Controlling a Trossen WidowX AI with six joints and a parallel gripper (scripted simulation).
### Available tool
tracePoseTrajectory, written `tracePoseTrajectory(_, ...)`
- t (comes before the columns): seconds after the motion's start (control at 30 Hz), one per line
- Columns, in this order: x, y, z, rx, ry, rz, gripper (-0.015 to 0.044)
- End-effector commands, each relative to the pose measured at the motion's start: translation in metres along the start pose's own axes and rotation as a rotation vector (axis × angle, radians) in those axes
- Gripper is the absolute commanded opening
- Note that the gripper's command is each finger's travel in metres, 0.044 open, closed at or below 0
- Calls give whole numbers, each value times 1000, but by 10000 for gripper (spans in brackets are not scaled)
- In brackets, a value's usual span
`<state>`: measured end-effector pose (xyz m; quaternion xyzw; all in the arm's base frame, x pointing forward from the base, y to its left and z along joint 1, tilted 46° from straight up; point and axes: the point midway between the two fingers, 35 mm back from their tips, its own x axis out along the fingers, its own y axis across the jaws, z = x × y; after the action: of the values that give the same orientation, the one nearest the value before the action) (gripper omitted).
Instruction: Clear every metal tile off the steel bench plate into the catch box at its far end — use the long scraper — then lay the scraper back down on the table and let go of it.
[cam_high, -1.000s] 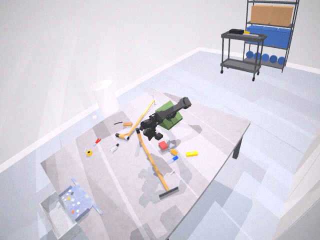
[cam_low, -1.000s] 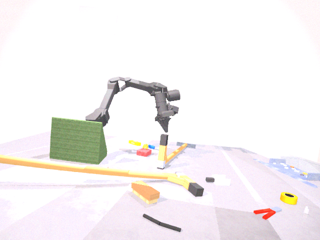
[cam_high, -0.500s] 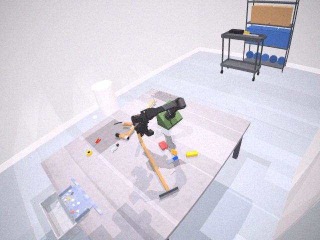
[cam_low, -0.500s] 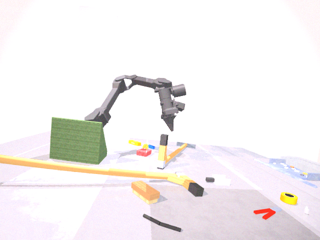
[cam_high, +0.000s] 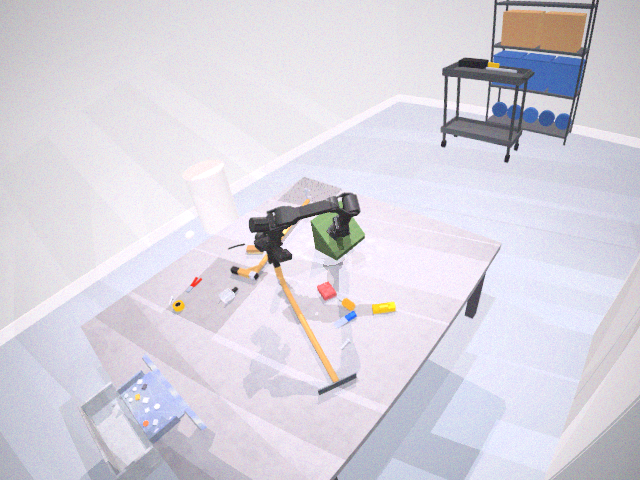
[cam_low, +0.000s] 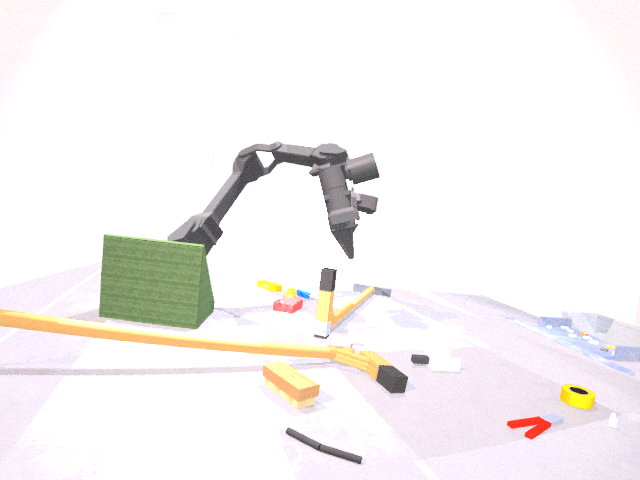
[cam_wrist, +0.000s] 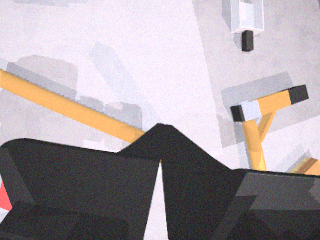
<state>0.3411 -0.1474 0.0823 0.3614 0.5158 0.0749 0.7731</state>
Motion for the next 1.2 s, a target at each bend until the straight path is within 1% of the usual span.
tracePoseTrajectory(0.0, -3, -23, 3, 35, -16, 10, 0)
tracePoseTrajectory(0.53, -11, -99, -2, 169, -66, 38, 0)
tracePoseTrajectory(0.77, -7, -100, -3, 171, -66, 38, 0)
tracePoseTrajectory(1.17, 20, -98, -9, 170, -66, 36, 0)
